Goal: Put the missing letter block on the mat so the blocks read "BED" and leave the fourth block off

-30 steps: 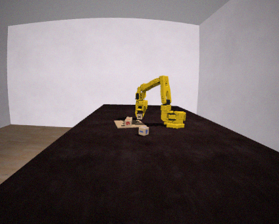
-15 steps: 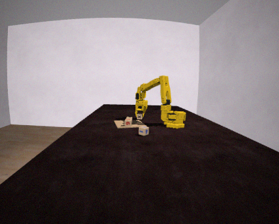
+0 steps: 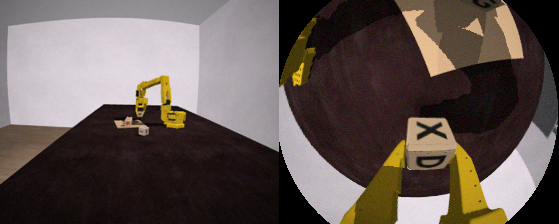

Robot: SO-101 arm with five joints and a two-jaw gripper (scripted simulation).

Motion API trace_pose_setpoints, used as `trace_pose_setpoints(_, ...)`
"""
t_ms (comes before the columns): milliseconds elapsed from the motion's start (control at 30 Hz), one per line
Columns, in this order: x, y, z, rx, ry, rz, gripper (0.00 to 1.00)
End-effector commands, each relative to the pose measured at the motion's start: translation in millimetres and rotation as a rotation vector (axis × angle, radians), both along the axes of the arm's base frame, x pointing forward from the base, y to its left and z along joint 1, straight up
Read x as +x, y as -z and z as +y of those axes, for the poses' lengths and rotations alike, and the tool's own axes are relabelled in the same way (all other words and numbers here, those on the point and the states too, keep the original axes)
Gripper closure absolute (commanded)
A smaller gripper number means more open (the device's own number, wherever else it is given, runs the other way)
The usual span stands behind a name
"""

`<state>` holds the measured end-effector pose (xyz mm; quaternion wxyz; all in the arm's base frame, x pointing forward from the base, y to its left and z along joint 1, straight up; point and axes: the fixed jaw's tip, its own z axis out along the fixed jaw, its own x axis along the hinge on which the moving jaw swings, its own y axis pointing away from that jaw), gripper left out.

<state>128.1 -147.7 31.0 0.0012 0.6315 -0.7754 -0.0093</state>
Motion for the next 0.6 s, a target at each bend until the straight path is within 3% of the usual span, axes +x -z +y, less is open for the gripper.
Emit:
trace_pose_setpoints(0, 11.6, -28.6, -11.5, -0.086, 0.000, -0.081, 1.00)
trace_pose_setpoints(267, 8.7, -47.7, -9.1, -0.086, 0.000, -0.081, 1.00)
trace_pose_setpoints(567, 8.1, -50.6, -8.5, -0.086, 0.000, -0.081, 1.00)
